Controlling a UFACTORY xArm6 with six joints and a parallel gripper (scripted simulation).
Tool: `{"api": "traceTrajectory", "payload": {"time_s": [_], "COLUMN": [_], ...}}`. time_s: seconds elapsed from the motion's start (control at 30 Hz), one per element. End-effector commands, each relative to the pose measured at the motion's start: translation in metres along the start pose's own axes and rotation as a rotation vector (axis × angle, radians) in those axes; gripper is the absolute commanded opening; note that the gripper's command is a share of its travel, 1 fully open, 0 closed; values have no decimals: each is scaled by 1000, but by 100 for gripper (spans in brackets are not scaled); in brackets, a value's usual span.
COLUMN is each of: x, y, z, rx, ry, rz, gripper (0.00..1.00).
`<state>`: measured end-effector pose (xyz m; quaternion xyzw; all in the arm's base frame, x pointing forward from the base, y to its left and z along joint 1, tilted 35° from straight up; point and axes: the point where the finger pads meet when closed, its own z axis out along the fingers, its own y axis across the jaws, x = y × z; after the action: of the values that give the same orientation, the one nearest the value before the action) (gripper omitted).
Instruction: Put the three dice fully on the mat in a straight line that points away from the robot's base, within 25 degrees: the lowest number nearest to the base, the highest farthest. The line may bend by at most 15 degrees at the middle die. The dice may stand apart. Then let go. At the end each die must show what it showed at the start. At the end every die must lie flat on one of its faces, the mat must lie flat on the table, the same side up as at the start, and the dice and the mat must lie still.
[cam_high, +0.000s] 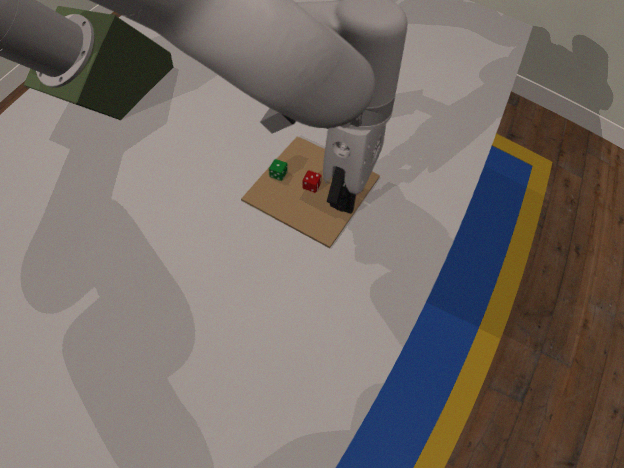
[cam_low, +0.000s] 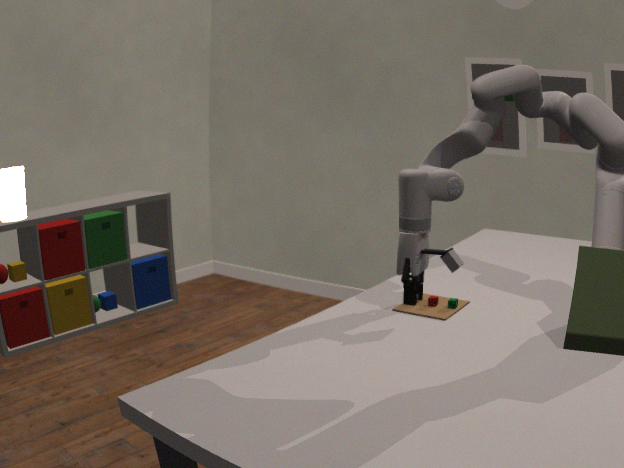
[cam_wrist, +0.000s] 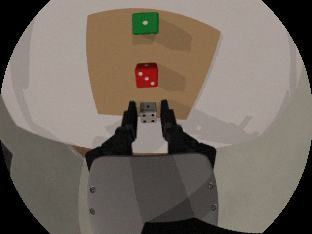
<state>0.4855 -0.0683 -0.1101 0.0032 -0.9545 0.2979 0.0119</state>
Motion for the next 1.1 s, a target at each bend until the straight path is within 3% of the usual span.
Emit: {"api": "traceTrajectory", "payload": {"time_s": [0.0,0.37,1.07], "x": [-2,-2,-1], "y": [0,0,0], "z": [-1,-9,-90], "rx": [-1,-1,-1], "ry": [-4,-4,-4], "rz": [1,1,1], "gripper": [36,36,36]}}
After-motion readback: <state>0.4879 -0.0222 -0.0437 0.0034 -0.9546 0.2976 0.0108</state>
